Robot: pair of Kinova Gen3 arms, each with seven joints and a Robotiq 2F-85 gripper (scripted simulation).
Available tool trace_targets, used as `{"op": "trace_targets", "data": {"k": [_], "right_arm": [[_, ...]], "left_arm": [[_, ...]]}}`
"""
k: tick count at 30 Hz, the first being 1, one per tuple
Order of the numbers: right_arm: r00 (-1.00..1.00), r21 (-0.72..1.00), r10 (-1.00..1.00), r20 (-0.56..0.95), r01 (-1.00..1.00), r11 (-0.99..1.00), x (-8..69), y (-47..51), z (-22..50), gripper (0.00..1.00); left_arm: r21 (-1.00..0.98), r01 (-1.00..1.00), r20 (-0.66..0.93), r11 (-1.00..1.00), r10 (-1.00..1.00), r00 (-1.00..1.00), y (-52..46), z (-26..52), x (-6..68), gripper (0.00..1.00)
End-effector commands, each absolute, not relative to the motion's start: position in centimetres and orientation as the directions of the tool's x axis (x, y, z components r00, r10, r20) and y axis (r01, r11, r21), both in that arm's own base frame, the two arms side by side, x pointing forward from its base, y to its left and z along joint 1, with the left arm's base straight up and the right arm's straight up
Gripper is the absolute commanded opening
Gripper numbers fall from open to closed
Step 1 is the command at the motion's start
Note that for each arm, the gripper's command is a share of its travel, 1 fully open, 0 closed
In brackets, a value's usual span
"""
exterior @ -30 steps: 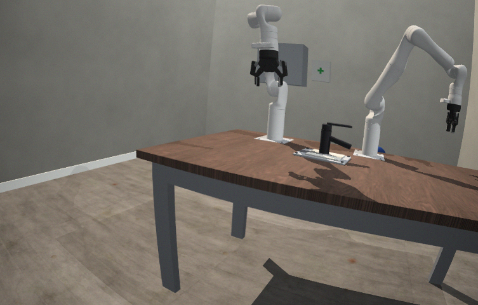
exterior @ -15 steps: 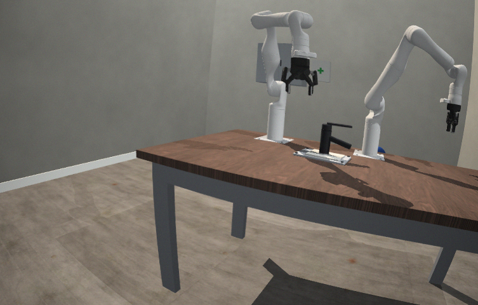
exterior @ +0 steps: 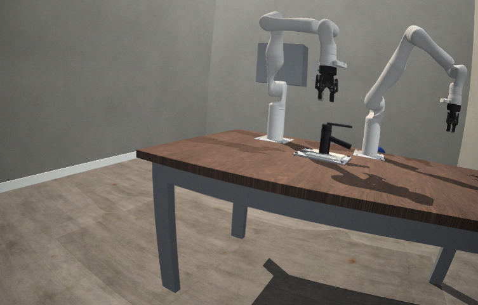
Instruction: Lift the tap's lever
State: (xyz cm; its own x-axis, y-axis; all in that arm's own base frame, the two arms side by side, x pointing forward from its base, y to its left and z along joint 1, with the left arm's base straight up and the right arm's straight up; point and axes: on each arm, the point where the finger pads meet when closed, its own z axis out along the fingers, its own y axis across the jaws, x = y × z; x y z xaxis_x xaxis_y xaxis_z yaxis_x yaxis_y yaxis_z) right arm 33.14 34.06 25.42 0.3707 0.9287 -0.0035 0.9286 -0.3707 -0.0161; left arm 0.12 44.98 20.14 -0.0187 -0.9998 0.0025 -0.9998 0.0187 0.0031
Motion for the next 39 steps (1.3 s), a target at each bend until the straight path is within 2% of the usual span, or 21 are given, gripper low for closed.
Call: {"op": "trace_targets", "data": {"k": [1,9,15,30,31,39], "right_arm": [[0.211,-0.019,0.977,-0.013,0.977,-0.211,30.2,36.9,24.7,1.000],[-0.111,-0.010,0.994,0.000,0.994,0.111,24.6,41.3,24.2,1.000],[-0.218,-0.002,0.976,0.006,0.976,0.218,22.5,42.7,24.2,1.000],[-0.263,-0.001,0.965,0.006,0.965,0.263,21.6,43.1,24.1,1.000],[-0.263,-0.001,0.965,0.006,0.965,0.263,21.6,43.1,24.1,0.725],[-0.263,-0.001,0.965,0.006,0.965,0.263,21.6,43.1,24.1,0.722]], "left_arm": [[0.000,-1.000,0.000,0.000,-1.000,0.000,45.0,20.0,0.0,1.000],[0.000,-1.000,0.000,0.000,-1.000,0.000,45.0,20.0,0.0,1.000],[0.000,-1.000,0.000,0.000,-1.000,0.000,45.0,20.0,0.0,1.000],[0.000,-1.000,0.000,0.000,-1.000,0.000,45.0,20.0,0.0,1.000],[0.000,-1.000,0.000,0.000,-1.000,0.000,45.0,20.0,0.0,1.000],[0.000,-1.000,0.000,0.000,-1.000,0.000,45.0,20.0,0.0,1.000]]}}
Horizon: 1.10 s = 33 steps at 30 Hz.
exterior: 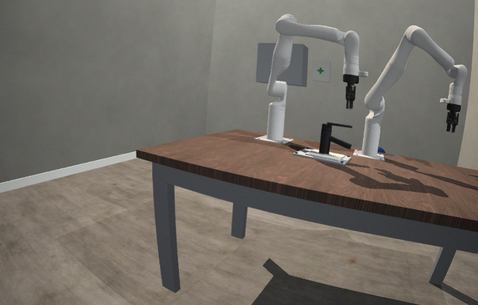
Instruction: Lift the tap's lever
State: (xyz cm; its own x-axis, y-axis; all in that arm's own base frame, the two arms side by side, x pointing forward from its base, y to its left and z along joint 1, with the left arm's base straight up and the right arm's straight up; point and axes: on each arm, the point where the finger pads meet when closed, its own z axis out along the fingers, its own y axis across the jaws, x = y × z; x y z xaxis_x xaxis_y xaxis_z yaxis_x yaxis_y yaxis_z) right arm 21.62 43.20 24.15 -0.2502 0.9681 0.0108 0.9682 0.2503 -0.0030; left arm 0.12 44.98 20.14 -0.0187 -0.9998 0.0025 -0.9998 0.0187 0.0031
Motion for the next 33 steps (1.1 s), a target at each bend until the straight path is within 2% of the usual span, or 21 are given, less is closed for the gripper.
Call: {"op": "trace_targets", "data": {"k": [1,33], "right_arm": [[-0.263,-0.001,0.965,0.006,0.965,0.263,21.62,43.14,24.11,0.714],[-0.263,-0.001,0.965,0.006,0.965,0.263,21.62,43.14,24.11,0.515]], "left_arm": [[0.000,-1.000,0.000,0.000,-1.000,0.000,45.00,20.00,0.00,1.000],[0.000,-1.000,0.000,0.000,-1.000,0.000,45.00,20.00,0.00,1.000]]}}
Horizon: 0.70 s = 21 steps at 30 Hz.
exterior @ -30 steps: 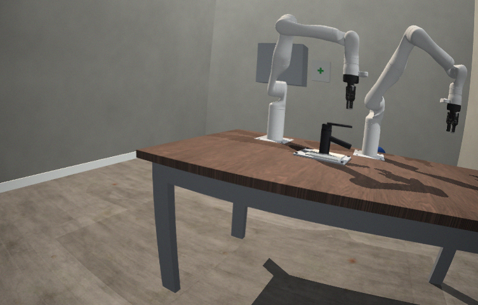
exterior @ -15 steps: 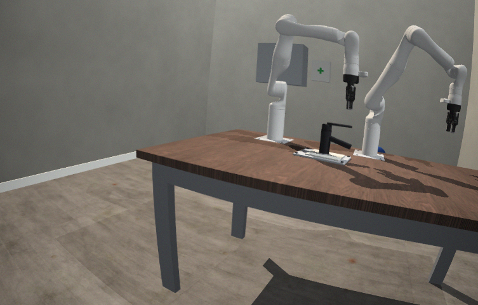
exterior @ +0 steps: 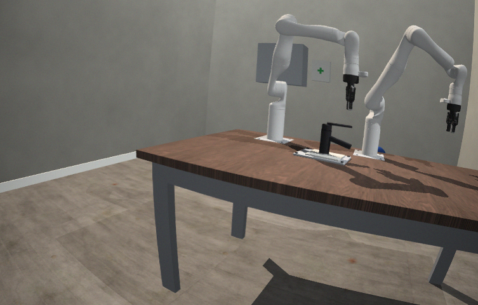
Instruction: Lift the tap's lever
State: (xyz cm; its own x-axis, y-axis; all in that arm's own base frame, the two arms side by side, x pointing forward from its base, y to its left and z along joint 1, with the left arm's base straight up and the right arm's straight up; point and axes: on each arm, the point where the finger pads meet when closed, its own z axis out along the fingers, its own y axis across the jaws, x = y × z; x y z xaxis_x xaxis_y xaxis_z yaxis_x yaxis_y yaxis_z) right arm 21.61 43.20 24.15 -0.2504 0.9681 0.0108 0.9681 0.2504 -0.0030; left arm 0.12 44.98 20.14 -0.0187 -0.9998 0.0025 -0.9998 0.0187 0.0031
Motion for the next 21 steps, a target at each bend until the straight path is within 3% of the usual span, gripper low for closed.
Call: {"op": "trace_targets", "data": {"k": [1,2,21], "right_arm": [[-0.263,-0.001,0.965,0.006,0.965,0.263,21.62,43.14,24.11,0.508],[-0.263,-0.001,0.965,0.006,0.965,0.263,21.62,43.14,24.11,0.725],[-0.263,-0.001,0.965,0.006,0.965,0.263,21.62,43.14,24.11,0.725]], "left_arm": [[0.000,-1.000,0.000,0.000,-1.000,0.000,45.00,20.00,0.00,1.000],[0.000,-1.000,0.000,0.000,-1.000,0.000,45.00,20.00,0.00,1.000],[0.000,-1.000,0.000,0.000,-1.000,0.000,45.00,20.00,0.00,1.000]]}}
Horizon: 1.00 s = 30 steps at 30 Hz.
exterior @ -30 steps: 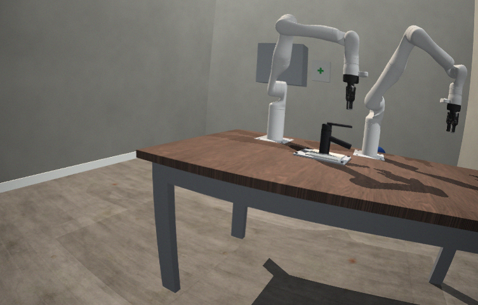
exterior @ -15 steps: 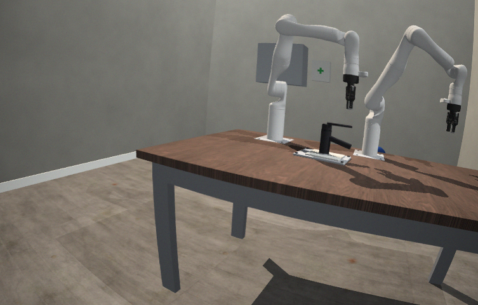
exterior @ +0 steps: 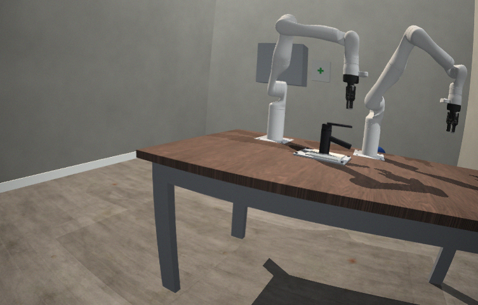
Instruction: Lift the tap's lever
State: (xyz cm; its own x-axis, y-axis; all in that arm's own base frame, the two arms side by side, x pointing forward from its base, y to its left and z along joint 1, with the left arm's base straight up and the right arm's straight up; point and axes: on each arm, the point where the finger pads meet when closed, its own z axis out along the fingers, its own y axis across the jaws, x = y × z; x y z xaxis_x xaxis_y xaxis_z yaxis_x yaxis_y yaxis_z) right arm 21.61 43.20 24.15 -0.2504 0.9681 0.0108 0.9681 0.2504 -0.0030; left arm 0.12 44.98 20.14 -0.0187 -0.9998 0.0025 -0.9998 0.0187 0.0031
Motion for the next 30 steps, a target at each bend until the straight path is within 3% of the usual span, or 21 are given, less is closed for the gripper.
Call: {"op": "trace_targets", "data": {"k": [1,30], "right_arm": [[-0.263,-0.001,0.965,0.006,0.965,0.263,21.62,43.14,24.11,0.725],[-0.265,-0.002,0.964,0.004,0.964,0.265,21.57,43.05,23.57,0.725]], "left_arm": [[0.000,-1.000,0.000,0.000,-1.000,0.000,45.00,20.00,0.00,1.000],[0.000,-1.000,0.000,0.000,-1.000,0.000,45.00,20.00,0.00,1.000]]}}
